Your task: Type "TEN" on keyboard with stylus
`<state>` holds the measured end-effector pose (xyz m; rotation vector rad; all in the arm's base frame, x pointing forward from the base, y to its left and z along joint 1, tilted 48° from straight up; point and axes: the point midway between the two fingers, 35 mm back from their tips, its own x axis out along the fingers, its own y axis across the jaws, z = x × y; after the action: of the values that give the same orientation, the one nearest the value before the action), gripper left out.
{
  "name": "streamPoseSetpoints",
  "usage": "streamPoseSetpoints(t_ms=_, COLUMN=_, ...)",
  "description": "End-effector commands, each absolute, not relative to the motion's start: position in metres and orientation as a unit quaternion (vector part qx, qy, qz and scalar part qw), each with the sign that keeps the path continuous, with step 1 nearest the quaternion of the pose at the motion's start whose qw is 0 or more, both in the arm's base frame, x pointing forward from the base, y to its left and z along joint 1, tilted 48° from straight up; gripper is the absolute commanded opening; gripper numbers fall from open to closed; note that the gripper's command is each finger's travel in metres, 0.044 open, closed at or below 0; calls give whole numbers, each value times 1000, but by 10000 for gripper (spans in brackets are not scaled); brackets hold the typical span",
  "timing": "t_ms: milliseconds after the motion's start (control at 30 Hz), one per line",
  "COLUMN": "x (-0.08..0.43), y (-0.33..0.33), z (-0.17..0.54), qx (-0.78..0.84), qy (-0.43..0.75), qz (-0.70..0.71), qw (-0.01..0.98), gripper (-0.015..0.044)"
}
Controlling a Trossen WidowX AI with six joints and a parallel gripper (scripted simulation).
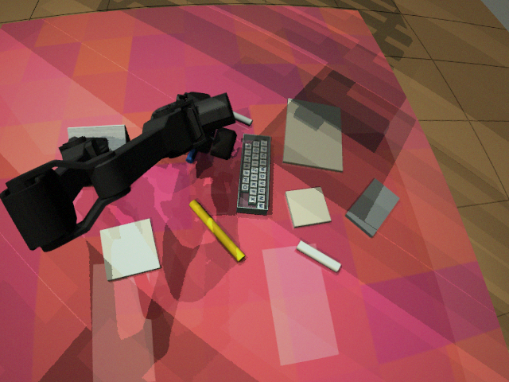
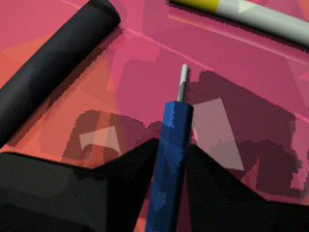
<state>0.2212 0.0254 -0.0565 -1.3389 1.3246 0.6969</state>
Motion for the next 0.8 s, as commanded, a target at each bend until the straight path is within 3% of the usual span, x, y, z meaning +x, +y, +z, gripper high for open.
streamPoseSetpoints(t_ms=0, x=222, y=26, z=-56, qx=-563, qy=556, qz=292, qw=537, gripper=0)
streamPoseSetpoints(t_ms=567, x=218, y=62, z=-25, qx=-560, qy=558, qz=296, qw=536, gripper=0)
streamPoseSetpoints(t_ms=767, x=230, y=67, z=-20, qx=-485, qy=601, qz=254, qw=582, gripper=0)
